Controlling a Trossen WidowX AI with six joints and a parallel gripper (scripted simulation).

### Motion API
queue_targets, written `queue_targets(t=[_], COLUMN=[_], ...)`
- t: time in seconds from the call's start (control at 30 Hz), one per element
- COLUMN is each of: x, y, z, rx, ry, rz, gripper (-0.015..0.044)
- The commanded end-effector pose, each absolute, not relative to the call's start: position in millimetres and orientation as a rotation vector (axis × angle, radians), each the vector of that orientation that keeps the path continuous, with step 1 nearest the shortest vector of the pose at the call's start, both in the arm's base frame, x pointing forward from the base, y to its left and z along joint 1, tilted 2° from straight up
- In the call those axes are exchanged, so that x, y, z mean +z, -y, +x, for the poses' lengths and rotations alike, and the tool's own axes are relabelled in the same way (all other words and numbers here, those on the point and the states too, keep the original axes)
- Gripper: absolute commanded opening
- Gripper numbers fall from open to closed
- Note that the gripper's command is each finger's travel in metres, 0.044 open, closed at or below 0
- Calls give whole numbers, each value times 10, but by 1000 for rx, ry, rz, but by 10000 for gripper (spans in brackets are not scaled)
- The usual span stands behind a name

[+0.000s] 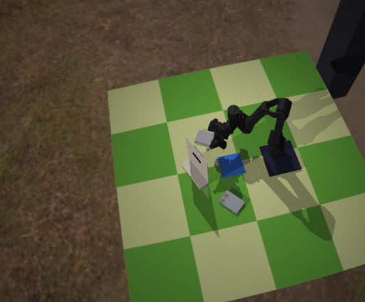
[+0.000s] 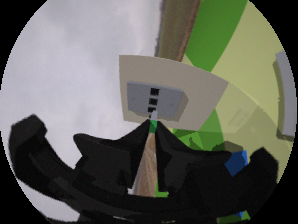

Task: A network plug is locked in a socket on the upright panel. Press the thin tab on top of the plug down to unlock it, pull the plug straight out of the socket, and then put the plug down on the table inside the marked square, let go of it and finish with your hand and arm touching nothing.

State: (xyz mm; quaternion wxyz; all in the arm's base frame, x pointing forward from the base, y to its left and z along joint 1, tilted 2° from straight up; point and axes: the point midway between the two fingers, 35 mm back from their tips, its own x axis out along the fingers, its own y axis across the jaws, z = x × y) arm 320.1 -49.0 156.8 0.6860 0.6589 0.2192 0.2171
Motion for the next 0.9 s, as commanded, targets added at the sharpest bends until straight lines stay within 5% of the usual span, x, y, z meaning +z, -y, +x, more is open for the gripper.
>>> queue_targets(t=[0.0, 0.87], x=[1557, 1976], y=[503, 539], z=[3163, 3026], rx=[485, 485], ry=[-495, -495], rz=[1478, 1477], gripper=[0, 0])
